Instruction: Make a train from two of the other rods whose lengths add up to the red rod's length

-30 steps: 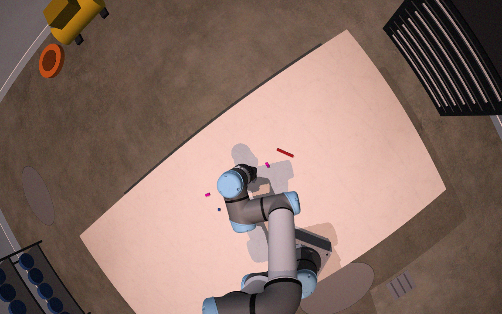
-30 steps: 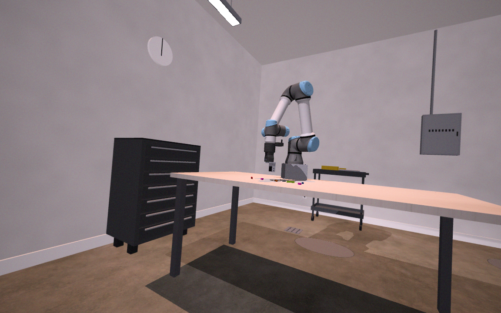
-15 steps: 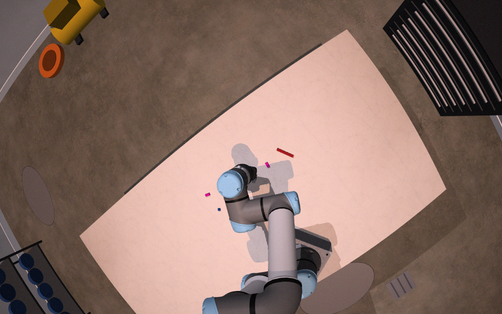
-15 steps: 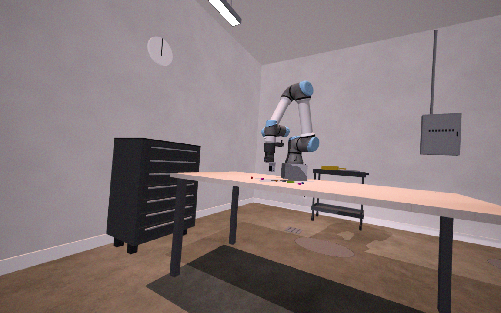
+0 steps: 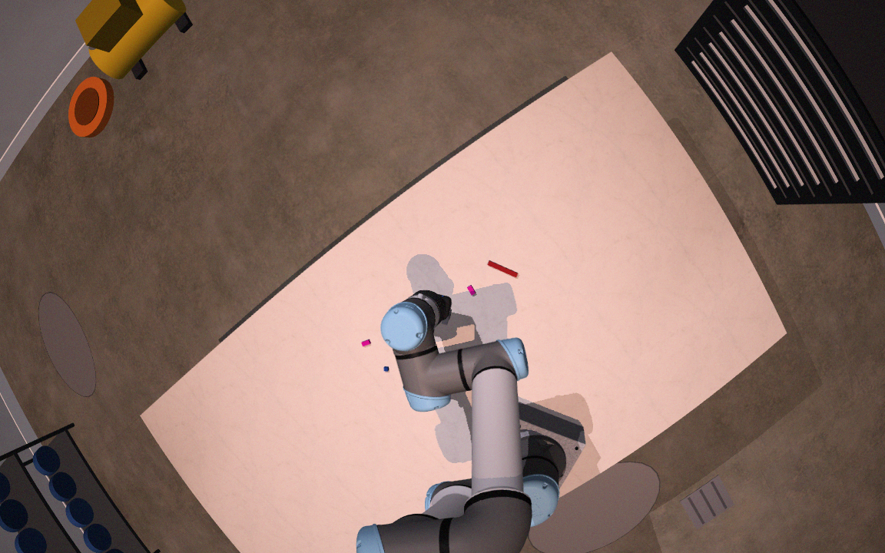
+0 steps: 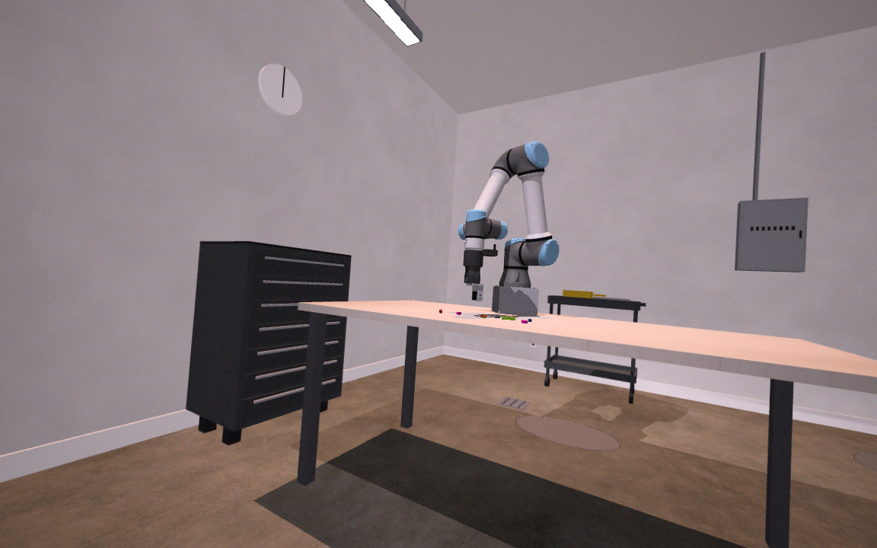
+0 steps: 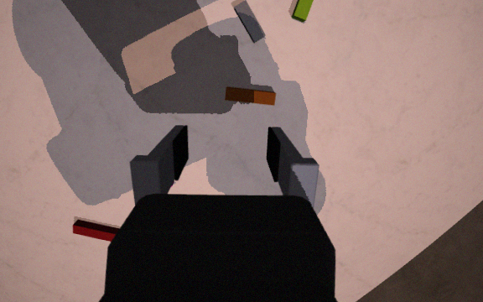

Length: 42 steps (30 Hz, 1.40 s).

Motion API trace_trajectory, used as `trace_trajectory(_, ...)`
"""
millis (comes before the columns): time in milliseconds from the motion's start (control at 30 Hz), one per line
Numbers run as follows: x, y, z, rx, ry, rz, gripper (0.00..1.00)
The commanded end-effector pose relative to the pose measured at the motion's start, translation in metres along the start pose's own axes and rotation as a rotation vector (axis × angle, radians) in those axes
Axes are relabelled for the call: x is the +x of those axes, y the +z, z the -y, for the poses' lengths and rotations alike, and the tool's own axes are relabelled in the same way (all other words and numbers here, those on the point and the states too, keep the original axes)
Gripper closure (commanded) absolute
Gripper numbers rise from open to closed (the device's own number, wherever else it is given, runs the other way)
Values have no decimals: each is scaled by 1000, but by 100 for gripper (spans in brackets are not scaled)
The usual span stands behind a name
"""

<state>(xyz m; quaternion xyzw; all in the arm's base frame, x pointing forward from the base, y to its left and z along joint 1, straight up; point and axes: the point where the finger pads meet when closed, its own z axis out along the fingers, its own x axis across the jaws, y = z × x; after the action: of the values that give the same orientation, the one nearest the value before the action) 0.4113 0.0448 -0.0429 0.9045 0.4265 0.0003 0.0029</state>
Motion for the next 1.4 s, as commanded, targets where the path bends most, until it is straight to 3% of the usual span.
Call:
trace_trajectory(0, 2, 0, 2, -1, 22, 0, 0)
trace_trajectory(567, 27, -1, 35, -1, 349, -1, 0)
trace_trajectory(1367, 65, -1, 103, 0, 1102, -1, 0)
